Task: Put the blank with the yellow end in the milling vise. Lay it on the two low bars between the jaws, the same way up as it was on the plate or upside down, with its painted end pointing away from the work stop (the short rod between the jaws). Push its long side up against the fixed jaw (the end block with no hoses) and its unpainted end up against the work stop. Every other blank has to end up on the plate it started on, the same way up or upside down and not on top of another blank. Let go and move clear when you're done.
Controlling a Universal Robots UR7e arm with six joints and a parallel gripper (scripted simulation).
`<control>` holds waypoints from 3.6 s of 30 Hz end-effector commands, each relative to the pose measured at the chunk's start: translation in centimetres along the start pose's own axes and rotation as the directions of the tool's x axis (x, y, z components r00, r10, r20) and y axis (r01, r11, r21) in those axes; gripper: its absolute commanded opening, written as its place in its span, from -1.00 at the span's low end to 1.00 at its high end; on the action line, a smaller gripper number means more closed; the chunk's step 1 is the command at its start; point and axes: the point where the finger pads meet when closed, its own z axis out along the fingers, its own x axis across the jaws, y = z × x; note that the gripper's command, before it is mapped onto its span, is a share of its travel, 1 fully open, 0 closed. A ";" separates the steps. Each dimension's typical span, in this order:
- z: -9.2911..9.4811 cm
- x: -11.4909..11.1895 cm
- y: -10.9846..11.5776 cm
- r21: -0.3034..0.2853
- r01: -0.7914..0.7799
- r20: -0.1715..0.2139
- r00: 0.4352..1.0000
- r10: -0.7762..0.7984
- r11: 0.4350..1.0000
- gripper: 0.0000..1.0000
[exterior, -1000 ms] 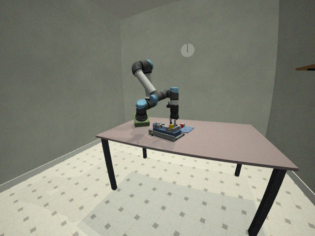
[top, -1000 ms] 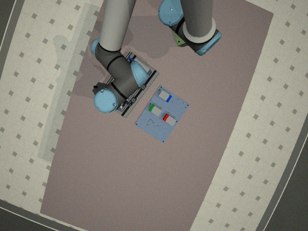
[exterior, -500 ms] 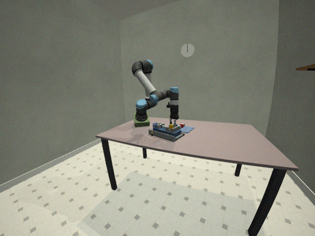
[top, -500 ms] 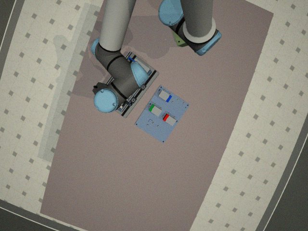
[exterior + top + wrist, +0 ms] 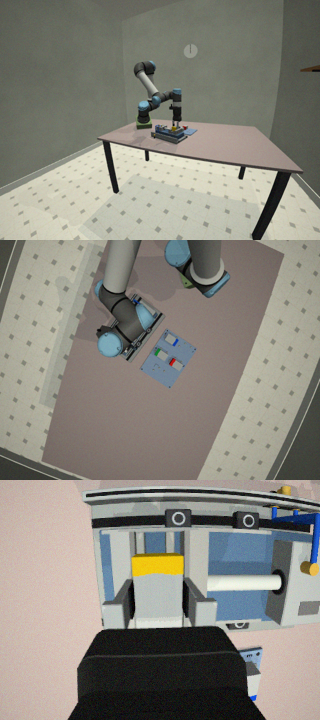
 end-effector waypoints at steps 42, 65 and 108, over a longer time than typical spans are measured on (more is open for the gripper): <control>0.2 -0.1 0.0 0.000 0.000 0.002 1.000 0.000 1.000 -1.00; 0.3 -0.1 0.0 0.000 0.000 0.002 1.000 0.000 1.000 1.00; 0.3 -0.1 0.0 0.000 0.000 0.002 1.000 0.000 1.000 1.00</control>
